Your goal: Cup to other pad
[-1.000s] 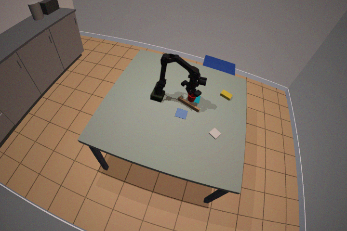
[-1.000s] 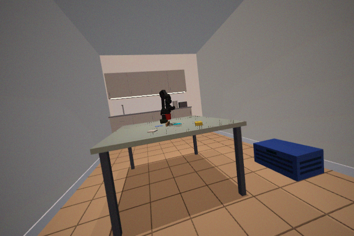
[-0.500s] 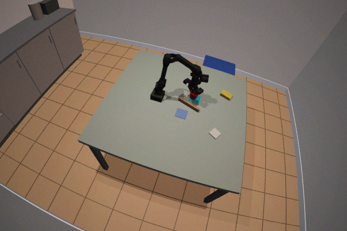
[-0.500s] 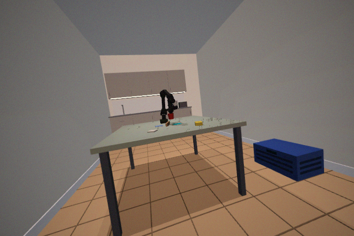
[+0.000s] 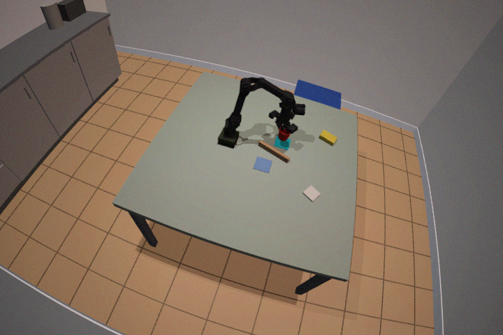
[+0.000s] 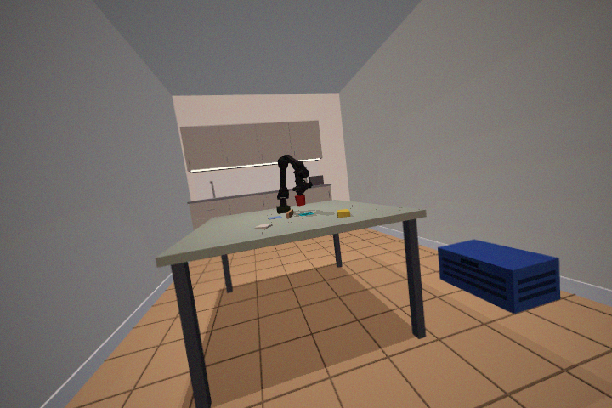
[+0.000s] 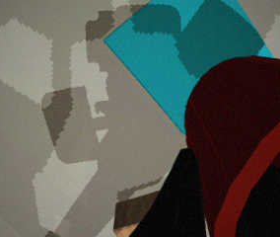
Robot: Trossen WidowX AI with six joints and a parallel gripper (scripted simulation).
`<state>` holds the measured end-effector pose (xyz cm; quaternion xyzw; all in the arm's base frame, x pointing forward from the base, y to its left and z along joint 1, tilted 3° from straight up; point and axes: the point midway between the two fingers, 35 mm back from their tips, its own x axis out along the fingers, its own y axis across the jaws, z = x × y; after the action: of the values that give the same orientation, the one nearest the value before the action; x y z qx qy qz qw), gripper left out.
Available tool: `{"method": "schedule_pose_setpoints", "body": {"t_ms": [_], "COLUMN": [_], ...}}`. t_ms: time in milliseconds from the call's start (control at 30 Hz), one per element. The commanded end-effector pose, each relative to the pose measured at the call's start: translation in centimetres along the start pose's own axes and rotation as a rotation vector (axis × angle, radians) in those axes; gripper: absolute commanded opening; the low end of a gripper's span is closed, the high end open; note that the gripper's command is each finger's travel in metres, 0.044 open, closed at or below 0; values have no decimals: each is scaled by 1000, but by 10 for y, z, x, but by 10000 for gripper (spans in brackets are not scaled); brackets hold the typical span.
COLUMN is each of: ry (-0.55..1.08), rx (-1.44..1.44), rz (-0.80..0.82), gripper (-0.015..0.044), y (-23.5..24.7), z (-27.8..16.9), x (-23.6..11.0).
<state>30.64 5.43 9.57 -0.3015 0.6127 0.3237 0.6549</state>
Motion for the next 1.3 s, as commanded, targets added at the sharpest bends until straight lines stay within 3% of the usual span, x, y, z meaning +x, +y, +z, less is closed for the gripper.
{"method": "schedule_pose_setpoints", "body": {"t_ms": [0, 1267], "ry": [3, 2], "rx": [4, 4], "rz": [10, 11], "gripper": [0, 0], "y": [3, 8], "z": [9, 26], "x": [3, 49]}}
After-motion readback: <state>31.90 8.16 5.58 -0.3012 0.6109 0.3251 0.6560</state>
